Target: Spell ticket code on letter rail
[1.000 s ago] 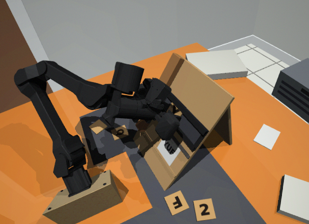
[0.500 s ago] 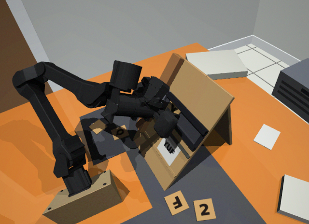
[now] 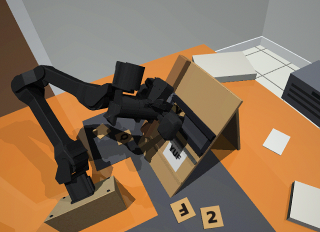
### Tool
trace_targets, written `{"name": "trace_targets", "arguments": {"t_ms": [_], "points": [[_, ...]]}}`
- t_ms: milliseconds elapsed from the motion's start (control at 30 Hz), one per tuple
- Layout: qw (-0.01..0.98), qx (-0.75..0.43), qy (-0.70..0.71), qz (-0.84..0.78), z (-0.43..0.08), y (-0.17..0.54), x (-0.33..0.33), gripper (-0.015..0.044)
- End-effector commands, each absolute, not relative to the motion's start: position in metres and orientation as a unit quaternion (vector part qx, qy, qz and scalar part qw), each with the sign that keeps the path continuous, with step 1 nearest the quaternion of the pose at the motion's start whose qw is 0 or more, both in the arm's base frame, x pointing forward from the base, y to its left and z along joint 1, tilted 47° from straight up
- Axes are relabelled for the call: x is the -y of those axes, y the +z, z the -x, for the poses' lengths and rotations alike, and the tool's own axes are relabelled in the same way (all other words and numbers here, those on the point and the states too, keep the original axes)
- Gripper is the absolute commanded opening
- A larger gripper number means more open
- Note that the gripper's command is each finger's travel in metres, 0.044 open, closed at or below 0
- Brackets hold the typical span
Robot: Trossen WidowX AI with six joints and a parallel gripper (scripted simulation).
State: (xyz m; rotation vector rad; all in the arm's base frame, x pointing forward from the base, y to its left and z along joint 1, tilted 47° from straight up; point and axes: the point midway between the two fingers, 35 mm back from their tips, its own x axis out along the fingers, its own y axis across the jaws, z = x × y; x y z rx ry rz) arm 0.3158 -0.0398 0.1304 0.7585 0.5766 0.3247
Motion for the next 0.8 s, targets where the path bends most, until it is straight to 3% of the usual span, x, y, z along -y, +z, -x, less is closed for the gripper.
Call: {"name": "trace_targets", "arguments": {"t_ms": [0,233,600,767], "points": [[0.875,-0.277,0.153,-0.365,-0.3154,0.1324,0.0384,0.0],[0.875,-0.277,0.153,-0.366,-0.3151,0.1347,0.0361,0.0],[0.875,-0.277,0.153,-0.365,-0.3122,0.1352,0.0384,0.0289],[0.875,-0.277,0.153,-0.366,-0.3088,0.1369,0.0405,0.0295]]}}
